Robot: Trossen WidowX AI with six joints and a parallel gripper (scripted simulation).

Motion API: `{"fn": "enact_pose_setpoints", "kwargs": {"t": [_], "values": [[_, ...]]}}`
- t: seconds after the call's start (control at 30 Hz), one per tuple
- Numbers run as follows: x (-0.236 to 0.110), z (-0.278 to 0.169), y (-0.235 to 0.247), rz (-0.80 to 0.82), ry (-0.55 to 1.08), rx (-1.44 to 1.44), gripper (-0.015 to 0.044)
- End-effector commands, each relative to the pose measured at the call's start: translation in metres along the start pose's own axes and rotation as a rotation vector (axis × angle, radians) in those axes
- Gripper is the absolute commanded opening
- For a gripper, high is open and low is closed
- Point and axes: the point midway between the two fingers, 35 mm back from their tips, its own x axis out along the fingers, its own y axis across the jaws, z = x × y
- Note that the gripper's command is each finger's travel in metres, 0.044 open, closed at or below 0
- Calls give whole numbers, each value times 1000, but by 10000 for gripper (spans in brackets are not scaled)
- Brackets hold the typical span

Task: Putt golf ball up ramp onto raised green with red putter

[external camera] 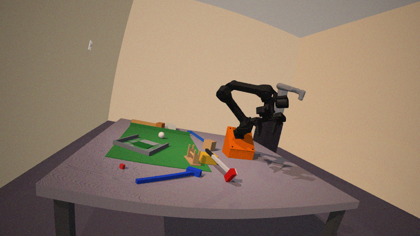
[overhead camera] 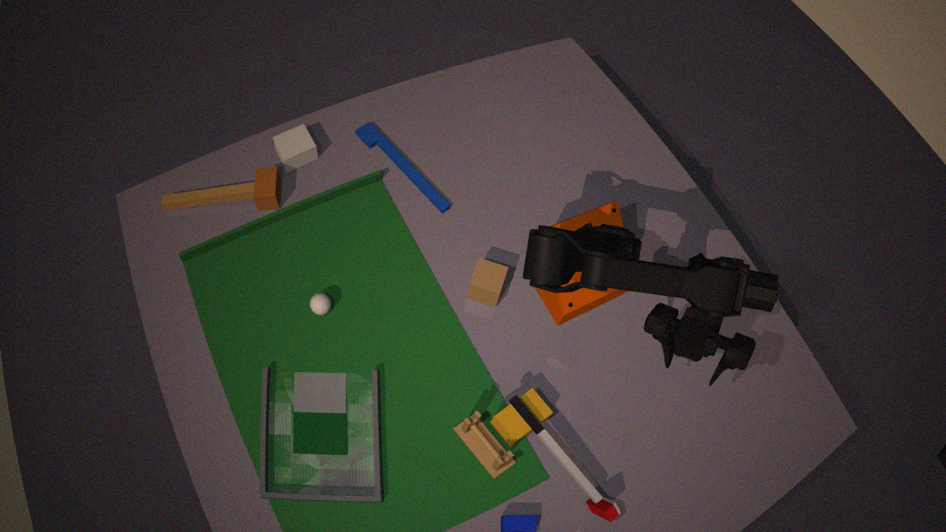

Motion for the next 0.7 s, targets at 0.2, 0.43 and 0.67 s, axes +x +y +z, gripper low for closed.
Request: {"fn": "enact_pose_setpoints", "kwargs": {"t": [0.2,0.43,0.67], "values": [[17,-11,-12,-198,45,-271,440],[46,-18,-27,-378,195,-539,440],[78,-12,-44,-437,390,-731,440]]}}
